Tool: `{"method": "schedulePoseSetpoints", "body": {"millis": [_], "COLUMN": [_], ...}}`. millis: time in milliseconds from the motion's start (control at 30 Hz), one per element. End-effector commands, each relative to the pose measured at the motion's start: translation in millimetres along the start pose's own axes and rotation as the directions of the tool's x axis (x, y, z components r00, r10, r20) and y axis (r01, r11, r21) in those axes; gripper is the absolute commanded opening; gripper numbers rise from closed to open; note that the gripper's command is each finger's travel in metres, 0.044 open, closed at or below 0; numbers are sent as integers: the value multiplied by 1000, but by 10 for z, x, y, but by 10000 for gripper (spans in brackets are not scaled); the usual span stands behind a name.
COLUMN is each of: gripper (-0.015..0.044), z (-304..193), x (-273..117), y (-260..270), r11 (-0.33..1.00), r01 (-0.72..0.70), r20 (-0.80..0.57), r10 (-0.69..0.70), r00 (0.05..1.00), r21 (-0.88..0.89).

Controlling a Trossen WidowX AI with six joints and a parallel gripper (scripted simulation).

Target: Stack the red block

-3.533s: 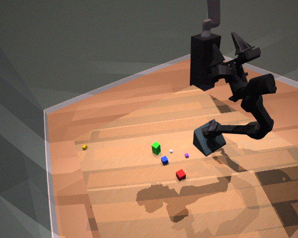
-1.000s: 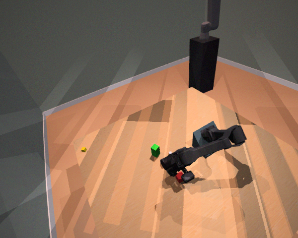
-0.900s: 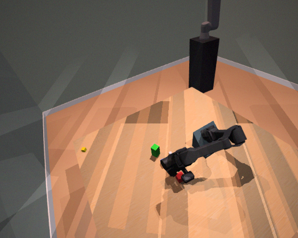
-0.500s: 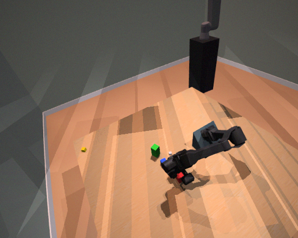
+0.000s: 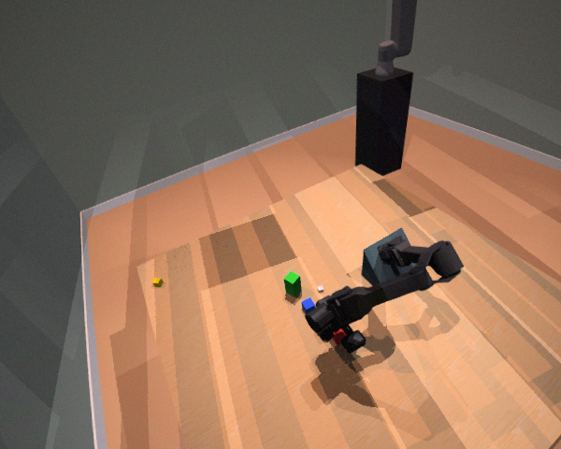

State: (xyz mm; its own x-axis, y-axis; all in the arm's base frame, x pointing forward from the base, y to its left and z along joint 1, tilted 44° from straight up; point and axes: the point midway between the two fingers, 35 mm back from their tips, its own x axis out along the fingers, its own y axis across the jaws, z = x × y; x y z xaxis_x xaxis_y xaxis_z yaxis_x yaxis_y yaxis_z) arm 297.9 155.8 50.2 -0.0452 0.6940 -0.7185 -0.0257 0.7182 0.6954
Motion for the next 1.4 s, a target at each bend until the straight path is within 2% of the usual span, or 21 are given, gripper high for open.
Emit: {"method": "schedulePoseSetpoints", "body": {"millis": [0, 600, 967, 1167, 1300, 1367], "gripper": [440, 440, 151, 111, 6, 0], "z": [-13, -14, -14, -14, -8, -6], "x": [86, 82, 82, 82, -12, -97], "y": [-20, -20, -20, -20, -22, -23], "r11": [1000, 1000, 1000, 1000, 1000, 1000], "r01": [-1, -1, -1, -1, 0, 0], "r20": [-7, -7, -7, -7, -6, -6], "r10": [1, 1, 1, 1, 0, 0], "r00": [1000, 1000, 1000, 1000, 1000, 1000], "r21": [13, 13, 13, 13, 12, 12]}}
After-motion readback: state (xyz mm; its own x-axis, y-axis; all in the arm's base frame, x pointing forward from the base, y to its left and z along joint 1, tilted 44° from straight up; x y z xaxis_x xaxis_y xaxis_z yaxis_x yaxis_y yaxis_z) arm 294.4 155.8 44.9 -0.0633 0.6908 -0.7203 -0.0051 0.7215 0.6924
